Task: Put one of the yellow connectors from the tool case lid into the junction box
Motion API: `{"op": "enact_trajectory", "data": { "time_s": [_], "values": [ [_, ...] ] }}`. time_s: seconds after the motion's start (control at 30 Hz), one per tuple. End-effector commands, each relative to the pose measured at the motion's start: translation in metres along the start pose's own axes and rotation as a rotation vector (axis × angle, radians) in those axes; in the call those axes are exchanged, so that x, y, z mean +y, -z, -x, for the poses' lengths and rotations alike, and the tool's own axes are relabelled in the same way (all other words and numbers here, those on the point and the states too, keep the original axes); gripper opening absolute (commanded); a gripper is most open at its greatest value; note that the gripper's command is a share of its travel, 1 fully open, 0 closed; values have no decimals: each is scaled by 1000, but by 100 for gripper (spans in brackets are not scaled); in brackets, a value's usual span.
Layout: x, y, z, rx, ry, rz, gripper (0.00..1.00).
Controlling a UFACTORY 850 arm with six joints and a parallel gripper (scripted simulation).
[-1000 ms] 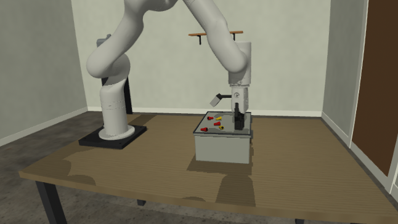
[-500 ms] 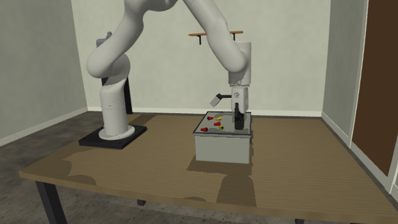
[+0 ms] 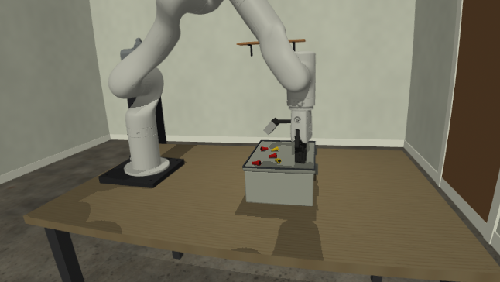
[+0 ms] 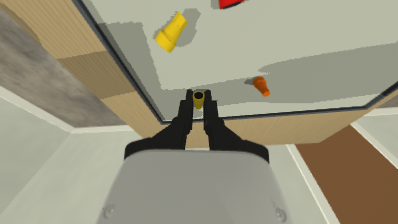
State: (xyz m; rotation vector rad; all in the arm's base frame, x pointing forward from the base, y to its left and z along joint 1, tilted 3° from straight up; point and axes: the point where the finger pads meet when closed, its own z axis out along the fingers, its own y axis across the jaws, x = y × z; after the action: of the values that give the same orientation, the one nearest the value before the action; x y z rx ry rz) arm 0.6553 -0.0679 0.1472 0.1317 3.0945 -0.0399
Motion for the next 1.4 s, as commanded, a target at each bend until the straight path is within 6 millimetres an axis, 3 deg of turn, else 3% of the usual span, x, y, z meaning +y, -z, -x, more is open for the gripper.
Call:
{"op": "enact_trajectory", "data": {
  "time_s": [0.0, 0.53, 1.0, 1.37],
  "values": [
    [0, 1, 1, -2, 0, 0, 2],
    [0, 7, 1, -2, 0, 0, 2],
    [0, 63, 1, -2, 0, 0, 2],
    [0, 71, 1, -2, 0, 0, 2]
  ]
}}
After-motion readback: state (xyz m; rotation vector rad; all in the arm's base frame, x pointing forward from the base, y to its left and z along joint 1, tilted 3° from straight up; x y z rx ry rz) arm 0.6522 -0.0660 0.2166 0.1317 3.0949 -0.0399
